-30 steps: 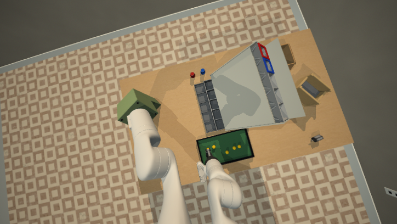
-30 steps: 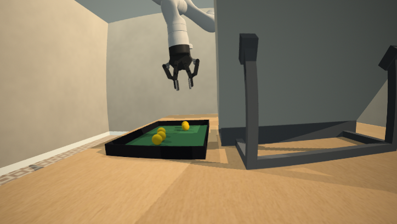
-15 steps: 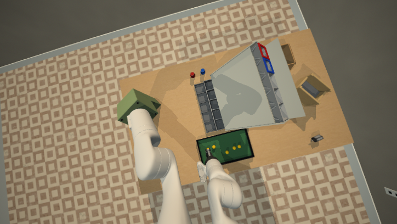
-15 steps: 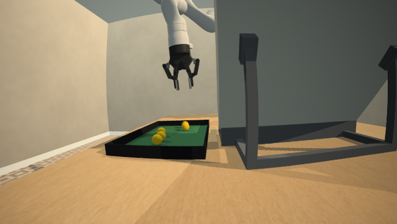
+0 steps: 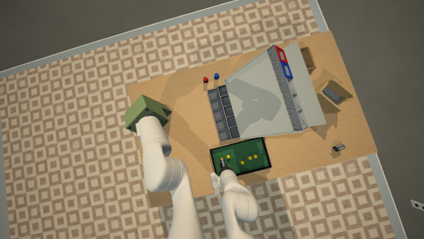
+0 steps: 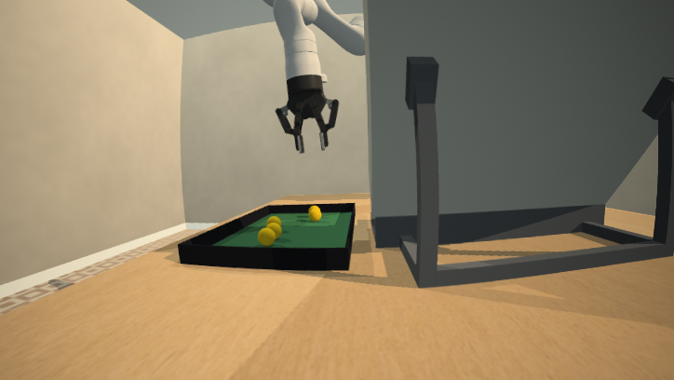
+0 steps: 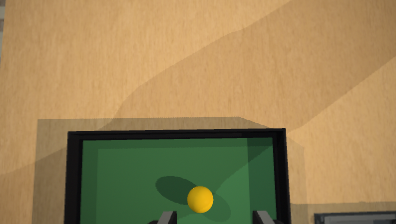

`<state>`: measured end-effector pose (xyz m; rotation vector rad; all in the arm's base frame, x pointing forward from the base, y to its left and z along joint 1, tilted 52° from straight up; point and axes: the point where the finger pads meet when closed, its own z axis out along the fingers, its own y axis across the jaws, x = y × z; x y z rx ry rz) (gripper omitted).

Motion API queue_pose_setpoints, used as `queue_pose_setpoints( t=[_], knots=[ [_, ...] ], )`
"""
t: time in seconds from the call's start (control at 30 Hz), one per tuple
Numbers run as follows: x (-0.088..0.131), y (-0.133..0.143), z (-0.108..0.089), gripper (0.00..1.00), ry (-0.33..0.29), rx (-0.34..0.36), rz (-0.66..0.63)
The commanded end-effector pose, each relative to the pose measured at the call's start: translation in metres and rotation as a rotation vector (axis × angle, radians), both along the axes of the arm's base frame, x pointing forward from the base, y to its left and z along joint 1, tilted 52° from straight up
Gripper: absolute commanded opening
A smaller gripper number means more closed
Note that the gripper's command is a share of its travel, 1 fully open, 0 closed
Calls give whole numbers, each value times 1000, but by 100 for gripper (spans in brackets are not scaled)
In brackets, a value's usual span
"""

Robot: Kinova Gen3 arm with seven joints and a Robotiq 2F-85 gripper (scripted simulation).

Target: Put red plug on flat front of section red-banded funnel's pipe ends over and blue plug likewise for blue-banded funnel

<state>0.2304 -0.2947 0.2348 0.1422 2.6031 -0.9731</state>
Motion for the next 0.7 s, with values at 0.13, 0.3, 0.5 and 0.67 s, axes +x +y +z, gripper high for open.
queue_pose_setpoints(
  t=[0.13, 0.3, 0.5, 0.67],
  knots=[
    [0, 1, -1, 50, -75, -89, 33],
    [27, -50, -44, 50, -75, -90, 32],
    [31, -63, -53, 50, -75, -90, 32],
    [35, -70, -60, 50, -75, -90, 32]
  ],
)
